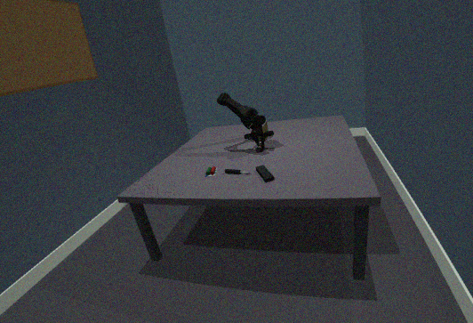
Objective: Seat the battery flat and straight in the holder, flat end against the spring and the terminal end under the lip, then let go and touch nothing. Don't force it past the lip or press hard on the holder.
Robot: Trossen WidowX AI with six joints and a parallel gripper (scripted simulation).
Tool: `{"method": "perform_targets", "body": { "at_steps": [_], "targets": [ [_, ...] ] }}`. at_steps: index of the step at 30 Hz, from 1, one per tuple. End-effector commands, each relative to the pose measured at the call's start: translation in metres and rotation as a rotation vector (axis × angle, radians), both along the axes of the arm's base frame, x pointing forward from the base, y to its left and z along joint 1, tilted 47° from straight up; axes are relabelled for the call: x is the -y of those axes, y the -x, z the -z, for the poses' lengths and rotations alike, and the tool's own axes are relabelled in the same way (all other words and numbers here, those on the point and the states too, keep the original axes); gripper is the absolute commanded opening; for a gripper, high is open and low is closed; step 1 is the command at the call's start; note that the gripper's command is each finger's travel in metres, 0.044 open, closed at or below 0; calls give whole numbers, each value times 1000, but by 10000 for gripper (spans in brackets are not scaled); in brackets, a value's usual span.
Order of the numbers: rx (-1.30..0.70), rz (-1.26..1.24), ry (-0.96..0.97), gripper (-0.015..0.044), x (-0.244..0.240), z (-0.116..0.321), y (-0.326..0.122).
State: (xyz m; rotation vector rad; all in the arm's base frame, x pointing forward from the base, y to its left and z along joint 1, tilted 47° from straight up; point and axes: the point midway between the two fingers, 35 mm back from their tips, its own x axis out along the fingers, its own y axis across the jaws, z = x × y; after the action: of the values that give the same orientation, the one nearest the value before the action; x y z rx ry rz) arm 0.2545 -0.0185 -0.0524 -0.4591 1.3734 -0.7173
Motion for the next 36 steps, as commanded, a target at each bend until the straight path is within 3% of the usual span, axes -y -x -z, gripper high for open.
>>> {"method": "perform_targets", "body": {
  "at_steps": [1,36],
  "targets": [
    [-35,26,-9,67,2,2,5],
    [-158,166,-68,67,7,0,1]
  ]
}}
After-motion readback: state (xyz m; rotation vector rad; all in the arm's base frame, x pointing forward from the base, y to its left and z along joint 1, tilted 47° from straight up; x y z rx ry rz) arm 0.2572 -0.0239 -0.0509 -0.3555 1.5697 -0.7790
